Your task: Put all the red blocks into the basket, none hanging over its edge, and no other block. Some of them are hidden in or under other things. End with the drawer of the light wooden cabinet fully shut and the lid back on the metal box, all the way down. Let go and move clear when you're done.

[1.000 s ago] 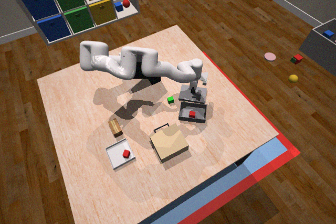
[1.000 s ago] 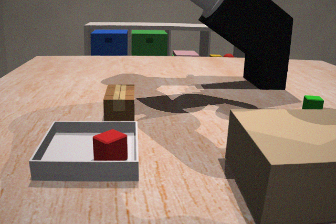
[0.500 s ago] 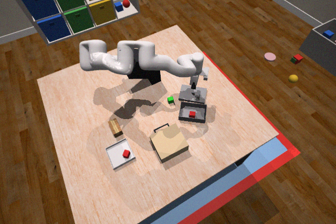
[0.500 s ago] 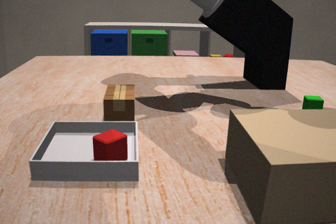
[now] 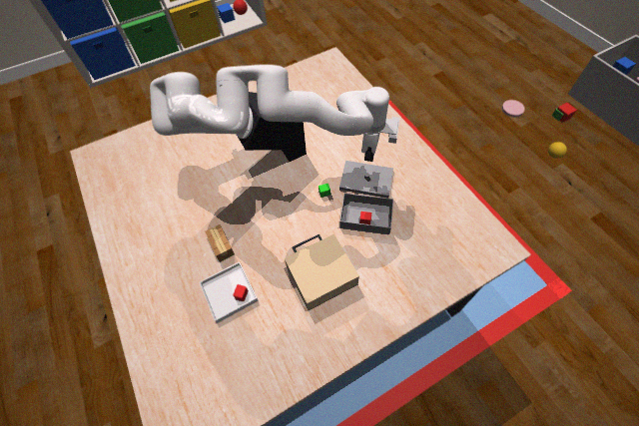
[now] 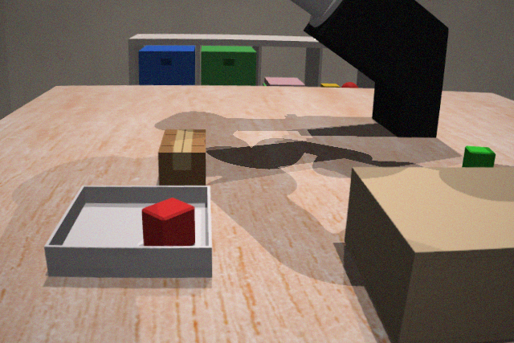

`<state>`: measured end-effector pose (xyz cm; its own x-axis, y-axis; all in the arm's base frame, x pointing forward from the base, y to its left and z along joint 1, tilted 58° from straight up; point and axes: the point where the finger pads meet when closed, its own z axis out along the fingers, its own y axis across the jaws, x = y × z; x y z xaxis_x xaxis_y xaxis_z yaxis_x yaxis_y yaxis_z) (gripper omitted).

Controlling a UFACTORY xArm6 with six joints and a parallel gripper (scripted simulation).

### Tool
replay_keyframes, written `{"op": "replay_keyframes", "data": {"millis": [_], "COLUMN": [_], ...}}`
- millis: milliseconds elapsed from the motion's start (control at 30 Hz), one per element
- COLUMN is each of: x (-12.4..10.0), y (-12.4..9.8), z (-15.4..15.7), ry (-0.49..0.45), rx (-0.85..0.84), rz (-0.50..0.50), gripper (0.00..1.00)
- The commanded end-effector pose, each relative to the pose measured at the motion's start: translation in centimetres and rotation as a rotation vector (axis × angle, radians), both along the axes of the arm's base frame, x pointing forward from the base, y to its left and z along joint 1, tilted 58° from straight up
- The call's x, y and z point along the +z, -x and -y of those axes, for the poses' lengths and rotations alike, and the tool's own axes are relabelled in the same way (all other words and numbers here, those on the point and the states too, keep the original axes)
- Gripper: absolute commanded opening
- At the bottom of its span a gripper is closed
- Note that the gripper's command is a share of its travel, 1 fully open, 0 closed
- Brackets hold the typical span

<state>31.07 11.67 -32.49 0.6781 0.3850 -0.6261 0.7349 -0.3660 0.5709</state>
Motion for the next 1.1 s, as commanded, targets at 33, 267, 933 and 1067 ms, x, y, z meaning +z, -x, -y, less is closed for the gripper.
{"op": "replay_keyframes", "data": {"millis": [33, 267, 933, 1067], "x": [0.9, 1.0, 5.4, 7.6], "y": [-0.2, -0.2, -8.2, -11.7], "z": [-1.5, -1.7, 0.3, 2.0], "ry": [-0.003, -0.003, -0.004, 0.001], "rx": [0.001, 0.001, -0.317, -0.400], "rz": [0.004, 0.004, 0.496, 0.619], "gripper": [0.28, 0.28, 0.28, 0.28]}}
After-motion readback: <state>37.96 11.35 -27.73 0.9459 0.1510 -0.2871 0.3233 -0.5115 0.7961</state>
